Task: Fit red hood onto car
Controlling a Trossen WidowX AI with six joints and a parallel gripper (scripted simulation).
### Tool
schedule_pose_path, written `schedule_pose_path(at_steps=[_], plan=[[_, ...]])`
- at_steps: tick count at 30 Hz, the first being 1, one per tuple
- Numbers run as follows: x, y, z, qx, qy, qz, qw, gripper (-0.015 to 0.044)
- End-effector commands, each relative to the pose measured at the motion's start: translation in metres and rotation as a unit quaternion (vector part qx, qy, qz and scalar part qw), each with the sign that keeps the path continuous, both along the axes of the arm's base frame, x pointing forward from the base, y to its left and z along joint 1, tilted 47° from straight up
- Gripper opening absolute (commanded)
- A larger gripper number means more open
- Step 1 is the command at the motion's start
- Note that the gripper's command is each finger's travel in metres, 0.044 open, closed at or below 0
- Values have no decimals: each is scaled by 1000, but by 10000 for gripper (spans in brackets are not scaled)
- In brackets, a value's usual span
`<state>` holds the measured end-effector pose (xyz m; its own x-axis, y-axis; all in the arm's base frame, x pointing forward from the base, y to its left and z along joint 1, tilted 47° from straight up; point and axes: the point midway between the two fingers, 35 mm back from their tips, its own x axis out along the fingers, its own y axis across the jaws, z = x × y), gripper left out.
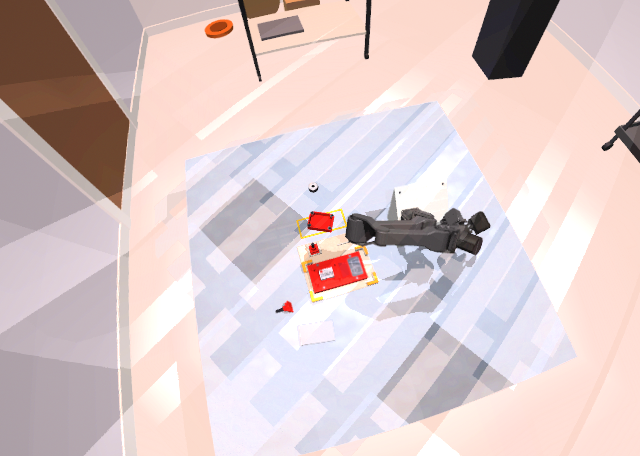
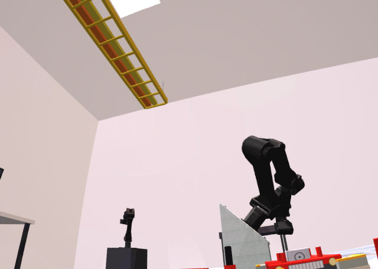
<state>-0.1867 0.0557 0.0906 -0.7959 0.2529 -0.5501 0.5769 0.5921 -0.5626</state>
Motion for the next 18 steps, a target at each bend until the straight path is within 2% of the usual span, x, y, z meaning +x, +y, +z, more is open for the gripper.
schedule_pose_path(at_steps=[1, 2, 6, 12, 18], plan=[[0, 0, 0, 0, 0, 0, 1000, 194], [0, 0, 0, 0, 0, 0, 1000, 168], [0, 6, 2, -15, 6, -24, 1000, 273], [0, 33, 13, -75, 39, -123, 989, 430], [8, 70, 27, -143, 93, -250, 953, 440]])
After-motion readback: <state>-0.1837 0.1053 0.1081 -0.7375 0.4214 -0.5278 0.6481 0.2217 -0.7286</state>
